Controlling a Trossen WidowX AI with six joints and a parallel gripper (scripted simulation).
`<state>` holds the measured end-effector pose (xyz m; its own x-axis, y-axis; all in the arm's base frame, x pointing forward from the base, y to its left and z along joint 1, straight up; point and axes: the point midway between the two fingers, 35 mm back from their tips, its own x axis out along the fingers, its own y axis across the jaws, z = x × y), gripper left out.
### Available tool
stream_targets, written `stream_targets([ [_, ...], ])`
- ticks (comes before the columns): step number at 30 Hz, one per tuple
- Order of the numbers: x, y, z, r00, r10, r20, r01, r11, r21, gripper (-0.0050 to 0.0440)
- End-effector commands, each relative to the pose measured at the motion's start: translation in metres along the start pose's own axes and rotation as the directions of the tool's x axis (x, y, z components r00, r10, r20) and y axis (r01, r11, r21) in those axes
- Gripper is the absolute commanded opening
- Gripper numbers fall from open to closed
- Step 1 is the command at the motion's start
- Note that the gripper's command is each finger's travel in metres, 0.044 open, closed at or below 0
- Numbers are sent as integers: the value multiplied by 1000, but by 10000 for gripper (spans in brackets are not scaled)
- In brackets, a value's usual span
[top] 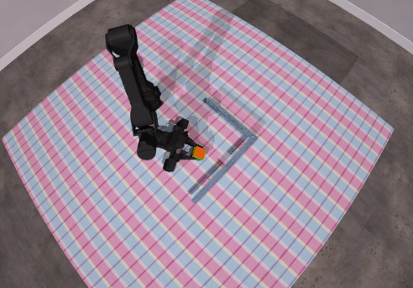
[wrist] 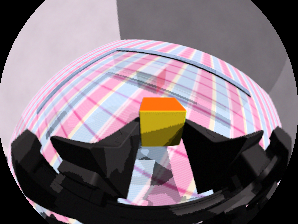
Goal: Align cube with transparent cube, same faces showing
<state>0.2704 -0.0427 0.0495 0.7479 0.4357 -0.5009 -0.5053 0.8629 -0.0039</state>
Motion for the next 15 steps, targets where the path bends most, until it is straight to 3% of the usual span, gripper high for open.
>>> stream_targets([
  [1, -1, -3, 5, 1000, -7, 7, 7, 1000, -13, 0],
  [13, -2, -3, 5, 1000, -8, 7, 8, 1000, -13, 0],
  [15, -1, -2, 4, 1000, -6, 6, 6, 1000, -9, 48],
])
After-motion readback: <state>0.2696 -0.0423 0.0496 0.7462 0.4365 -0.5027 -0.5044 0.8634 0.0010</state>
